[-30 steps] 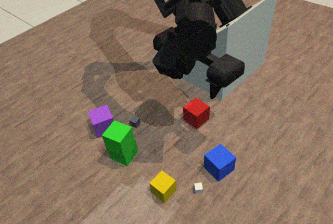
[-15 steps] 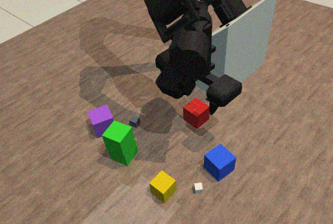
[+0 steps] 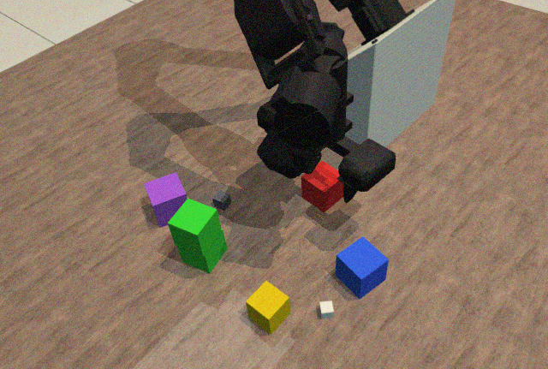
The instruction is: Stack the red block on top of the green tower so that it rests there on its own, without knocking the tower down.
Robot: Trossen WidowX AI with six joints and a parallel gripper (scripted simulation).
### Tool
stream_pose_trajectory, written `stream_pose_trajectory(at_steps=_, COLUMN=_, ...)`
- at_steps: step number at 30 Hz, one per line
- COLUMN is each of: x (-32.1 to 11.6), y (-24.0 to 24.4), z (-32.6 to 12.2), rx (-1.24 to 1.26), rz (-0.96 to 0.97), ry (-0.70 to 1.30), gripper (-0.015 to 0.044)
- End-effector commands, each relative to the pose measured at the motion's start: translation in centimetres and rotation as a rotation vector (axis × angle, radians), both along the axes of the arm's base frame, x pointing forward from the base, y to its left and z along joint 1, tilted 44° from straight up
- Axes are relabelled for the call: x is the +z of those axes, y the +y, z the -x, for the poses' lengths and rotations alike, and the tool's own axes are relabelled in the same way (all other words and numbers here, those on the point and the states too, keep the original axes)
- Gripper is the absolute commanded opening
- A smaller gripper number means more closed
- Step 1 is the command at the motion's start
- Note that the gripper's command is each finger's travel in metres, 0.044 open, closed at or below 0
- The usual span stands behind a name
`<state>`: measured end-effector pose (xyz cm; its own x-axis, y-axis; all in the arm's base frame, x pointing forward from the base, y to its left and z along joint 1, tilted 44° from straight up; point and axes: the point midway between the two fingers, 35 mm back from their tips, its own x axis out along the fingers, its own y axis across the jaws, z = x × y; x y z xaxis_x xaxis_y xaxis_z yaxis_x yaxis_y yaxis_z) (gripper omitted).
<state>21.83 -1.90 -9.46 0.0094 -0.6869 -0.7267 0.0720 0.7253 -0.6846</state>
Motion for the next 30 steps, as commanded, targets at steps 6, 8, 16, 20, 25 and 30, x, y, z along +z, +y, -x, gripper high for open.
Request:
stream_pose_trajectory(at_steps=6, x=-1.0, y=-1.2, z=0.3, rx=0.005, rz=0.01, ry=0.01, gripper=0.044)
stream_pose_trajectory(at_steps=8, x=-1.2, y=-1.4, z=0.3, rx=0.005, rz=0.011, ry=0.01, gripper=0.044)
stream_pose_trajectory(at_steps=16, x=-1.7, y=-1.9, z=0.4, rx=0.005, rz=0.012, ry=0.01, gripper=0.044)
stream_pose_trajectory(at_steps=20, x=-1.7, y=-1.9, z=0.4, rx=0.005, rz=0.012, ry=0.01, gripper=0.044)
stream_pose_trajectory(at_steps=25, x=-1.7, y=-1.9, z=0.4, rx=0.005, rz=0.012, ry=0.01, gripper=0.044)
stream_pose_trajectory(at_steps=30, x=-1.7, y=-1.9, z=0.4, rx=0.005, rz=0.012, ry=0.01, gripper=0.0387)
